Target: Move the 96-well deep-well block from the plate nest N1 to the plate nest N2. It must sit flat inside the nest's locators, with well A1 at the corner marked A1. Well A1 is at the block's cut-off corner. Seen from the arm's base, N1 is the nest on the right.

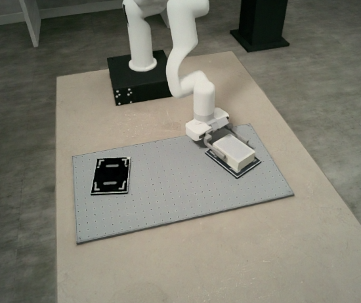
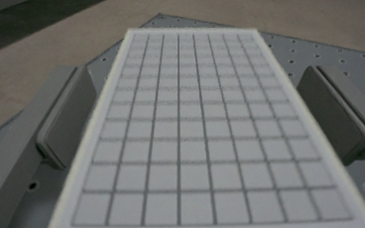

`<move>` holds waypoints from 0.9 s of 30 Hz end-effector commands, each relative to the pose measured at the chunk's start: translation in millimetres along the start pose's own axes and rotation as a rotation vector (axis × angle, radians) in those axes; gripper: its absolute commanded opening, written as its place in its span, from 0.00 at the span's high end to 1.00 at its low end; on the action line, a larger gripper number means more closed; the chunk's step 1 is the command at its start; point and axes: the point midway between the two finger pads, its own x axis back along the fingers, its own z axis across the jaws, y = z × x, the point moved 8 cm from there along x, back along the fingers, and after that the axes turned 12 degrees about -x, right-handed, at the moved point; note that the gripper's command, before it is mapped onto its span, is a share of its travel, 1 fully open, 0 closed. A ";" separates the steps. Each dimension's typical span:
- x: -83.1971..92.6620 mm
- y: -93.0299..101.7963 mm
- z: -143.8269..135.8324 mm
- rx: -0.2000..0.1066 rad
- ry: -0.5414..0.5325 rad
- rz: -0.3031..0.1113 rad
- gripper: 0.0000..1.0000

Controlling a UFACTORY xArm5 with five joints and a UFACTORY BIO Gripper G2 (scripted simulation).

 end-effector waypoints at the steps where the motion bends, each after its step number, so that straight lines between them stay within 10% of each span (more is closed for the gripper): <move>1: -1.3 12.6 2.5 0.005 0.001 -0.004 0.63; 27: -1.3 58.6 12.5 0.005 0.001 -0.004 0.63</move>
